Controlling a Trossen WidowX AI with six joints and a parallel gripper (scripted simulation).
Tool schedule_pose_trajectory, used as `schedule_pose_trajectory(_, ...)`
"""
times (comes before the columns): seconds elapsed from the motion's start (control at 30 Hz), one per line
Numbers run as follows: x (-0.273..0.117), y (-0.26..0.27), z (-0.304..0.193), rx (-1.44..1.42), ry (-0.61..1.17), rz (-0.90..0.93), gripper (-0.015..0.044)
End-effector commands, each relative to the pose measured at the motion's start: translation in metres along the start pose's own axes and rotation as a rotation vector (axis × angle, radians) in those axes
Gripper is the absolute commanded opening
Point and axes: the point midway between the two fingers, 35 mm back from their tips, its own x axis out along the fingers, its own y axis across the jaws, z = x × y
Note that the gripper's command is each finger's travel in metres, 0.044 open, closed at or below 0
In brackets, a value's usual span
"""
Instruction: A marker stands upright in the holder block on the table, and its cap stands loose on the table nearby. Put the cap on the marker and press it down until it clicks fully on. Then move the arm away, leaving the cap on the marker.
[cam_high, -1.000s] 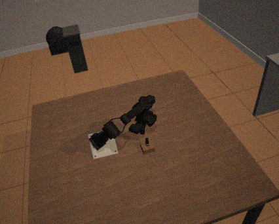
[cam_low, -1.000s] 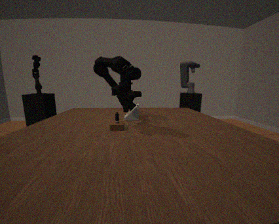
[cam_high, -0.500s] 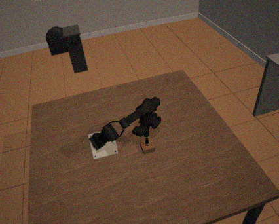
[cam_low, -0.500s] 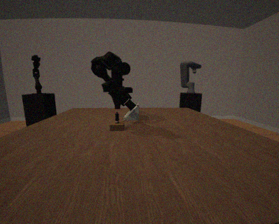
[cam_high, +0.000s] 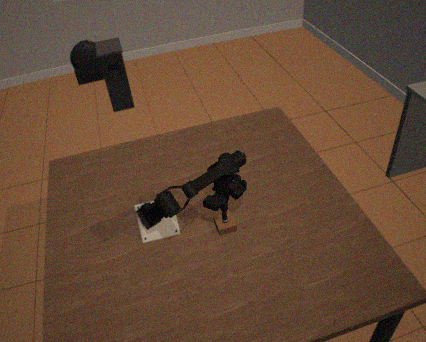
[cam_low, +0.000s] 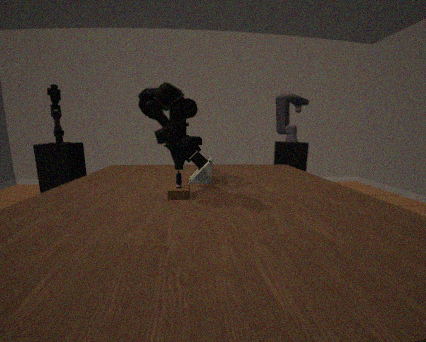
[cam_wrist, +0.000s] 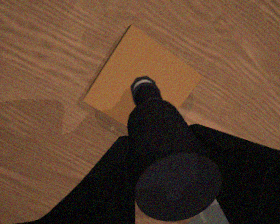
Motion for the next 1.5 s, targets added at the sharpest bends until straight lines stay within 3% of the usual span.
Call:
schedule_pose_trajectory(0.0,0.008,-0.001,0.0,-0.004,-0.001,-0.005,0.0)
schedule_pose_trajectory(1.23,0.049,-0.002,0.0,-0.003,-0.003,-0.006,0.0)
schedule_pose_trajectory(1.47,0.049,-0.002,0.0,0.0,0.0,-0.005,0.0184)
